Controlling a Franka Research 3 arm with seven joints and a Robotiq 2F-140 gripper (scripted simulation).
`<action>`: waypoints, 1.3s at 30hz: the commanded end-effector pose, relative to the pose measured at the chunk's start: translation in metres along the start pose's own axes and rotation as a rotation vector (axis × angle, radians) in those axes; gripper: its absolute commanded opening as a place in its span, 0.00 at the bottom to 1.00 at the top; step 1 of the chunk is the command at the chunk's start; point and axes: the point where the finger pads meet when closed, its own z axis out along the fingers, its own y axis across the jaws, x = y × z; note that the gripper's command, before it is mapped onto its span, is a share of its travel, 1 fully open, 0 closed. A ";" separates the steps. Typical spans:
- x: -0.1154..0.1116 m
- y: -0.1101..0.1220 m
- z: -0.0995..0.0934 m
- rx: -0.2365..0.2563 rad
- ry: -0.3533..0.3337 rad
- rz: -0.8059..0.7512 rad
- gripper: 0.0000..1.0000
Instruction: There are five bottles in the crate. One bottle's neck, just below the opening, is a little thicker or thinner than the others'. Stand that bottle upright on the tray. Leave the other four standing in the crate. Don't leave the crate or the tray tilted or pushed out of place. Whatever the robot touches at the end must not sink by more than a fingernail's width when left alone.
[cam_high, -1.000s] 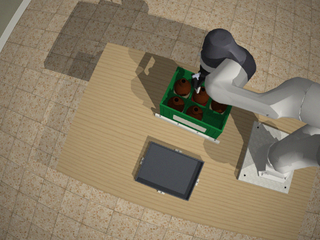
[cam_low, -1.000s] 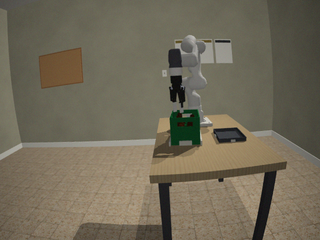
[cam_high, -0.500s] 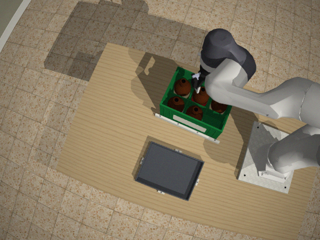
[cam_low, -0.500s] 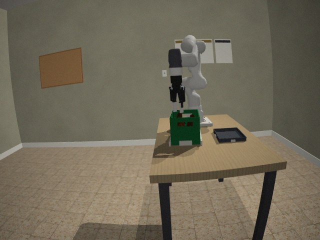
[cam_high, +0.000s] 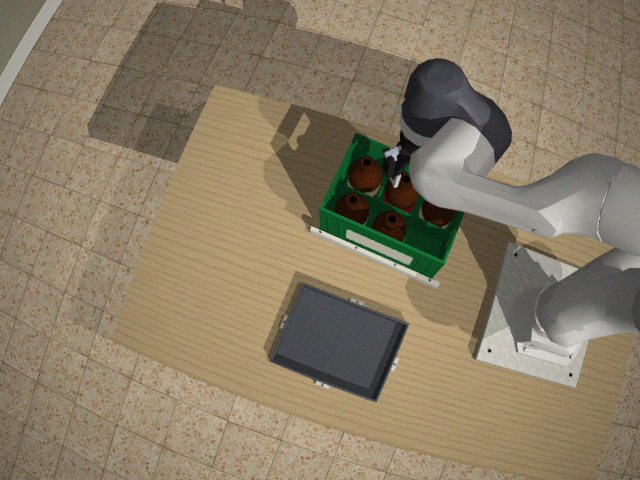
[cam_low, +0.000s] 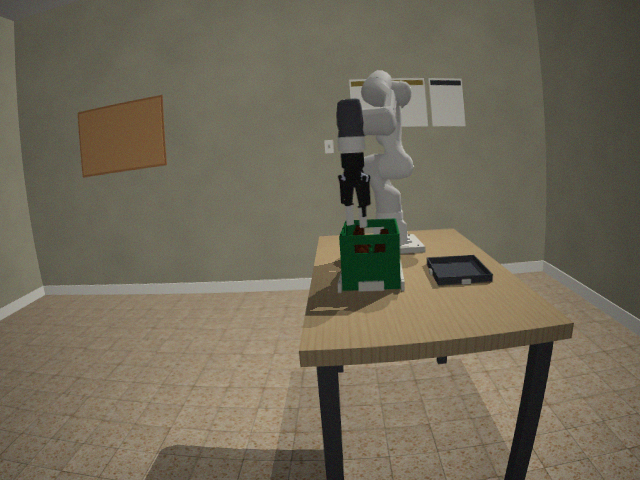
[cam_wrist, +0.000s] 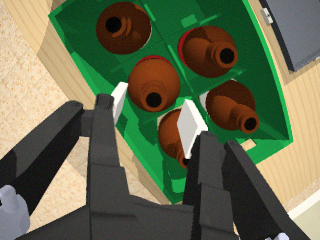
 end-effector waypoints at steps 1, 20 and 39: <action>-0.001 -0.001 0.003 0.002 -0.003 0.002 0.44; -0.001 -0.001 0.024 0.002 -0.003 0.002 0.44; -0.001 -0.001 0.038 0.002 -0.003 0.002 0.44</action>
